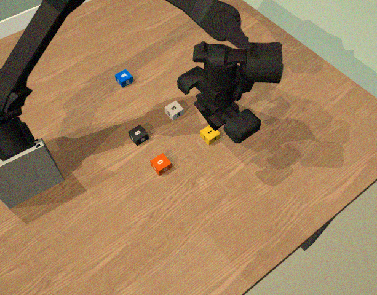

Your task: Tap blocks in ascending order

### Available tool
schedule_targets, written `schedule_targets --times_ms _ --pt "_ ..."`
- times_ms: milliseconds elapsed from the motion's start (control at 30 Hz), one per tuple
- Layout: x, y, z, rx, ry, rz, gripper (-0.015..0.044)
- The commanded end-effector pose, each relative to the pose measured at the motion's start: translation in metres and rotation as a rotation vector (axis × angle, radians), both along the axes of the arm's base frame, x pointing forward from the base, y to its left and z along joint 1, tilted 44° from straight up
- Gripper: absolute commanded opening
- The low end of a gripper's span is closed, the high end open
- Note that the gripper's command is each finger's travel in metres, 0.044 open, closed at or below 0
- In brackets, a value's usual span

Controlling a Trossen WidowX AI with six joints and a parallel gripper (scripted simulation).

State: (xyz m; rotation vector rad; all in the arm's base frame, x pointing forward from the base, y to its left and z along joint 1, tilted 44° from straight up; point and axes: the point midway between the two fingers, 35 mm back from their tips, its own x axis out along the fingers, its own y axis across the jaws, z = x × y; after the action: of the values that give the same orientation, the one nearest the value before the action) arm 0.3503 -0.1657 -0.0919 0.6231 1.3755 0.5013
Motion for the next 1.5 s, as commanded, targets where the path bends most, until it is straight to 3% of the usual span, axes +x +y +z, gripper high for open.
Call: schedule_targets --times_ms 0,733,1067,1267,1467 --pt "0.000 0.007 -0.005 0.010 0.006 -0.005 0.0020" --pt "0.002 0.021 -0.021 0.011 0.006 -0.005 0.0020" --pt "-0.002 -0.005 0.007 0.009 0.007 -0.006 0.0020" --pt "-0.012 -0.052 0.058 0.007 0.008 -0.006 0.0020" --pt "-0.013 -0.048 0.067 0.007 0.009 -0.006 0.0020"
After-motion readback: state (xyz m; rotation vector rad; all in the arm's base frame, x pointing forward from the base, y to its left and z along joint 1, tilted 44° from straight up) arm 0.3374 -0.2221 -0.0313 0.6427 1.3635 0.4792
